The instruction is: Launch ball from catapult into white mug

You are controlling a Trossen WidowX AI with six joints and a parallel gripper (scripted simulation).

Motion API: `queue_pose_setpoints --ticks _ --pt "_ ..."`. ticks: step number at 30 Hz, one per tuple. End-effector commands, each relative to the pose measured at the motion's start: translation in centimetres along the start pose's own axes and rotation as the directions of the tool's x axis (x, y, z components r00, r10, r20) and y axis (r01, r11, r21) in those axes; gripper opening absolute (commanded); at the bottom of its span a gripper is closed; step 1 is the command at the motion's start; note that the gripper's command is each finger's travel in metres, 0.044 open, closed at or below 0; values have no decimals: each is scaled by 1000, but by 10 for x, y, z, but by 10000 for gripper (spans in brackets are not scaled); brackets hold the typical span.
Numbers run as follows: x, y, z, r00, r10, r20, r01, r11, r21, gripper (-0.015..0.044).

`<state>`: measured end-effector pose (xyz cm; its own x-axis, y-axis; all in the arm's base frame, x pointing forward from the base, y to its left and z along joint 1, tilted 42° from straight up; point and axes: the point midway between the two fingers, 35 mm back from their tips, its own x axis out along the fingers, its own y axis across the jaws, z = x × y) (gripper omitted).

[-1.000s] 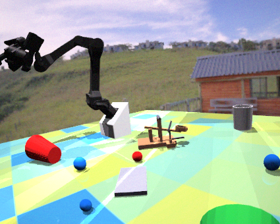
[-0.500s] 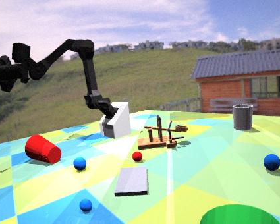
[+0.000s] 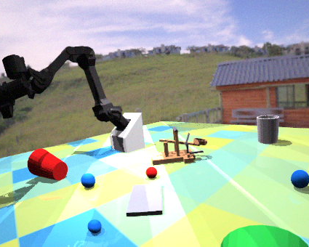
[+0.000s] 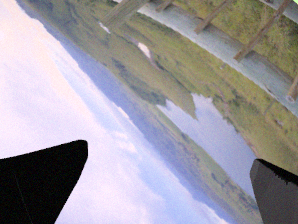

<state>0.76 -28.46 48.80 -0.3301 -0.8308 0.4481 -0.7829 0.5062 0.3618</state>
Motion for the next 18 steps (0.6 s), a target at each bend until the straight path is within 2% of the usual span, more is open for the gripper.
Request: queue_pose_setpoints --ticks 1,4,11,18 --pt "-6 -46 3 989 -145 32 145 989 -6 440" --pt "-14 -77 6 969 -242 57 243 970 -19 440" --pt "-27 -107 9 939 -332 84 341 933 -120 440" --pt "-57 -165 14 855 -501 135 517 844 -142 440"
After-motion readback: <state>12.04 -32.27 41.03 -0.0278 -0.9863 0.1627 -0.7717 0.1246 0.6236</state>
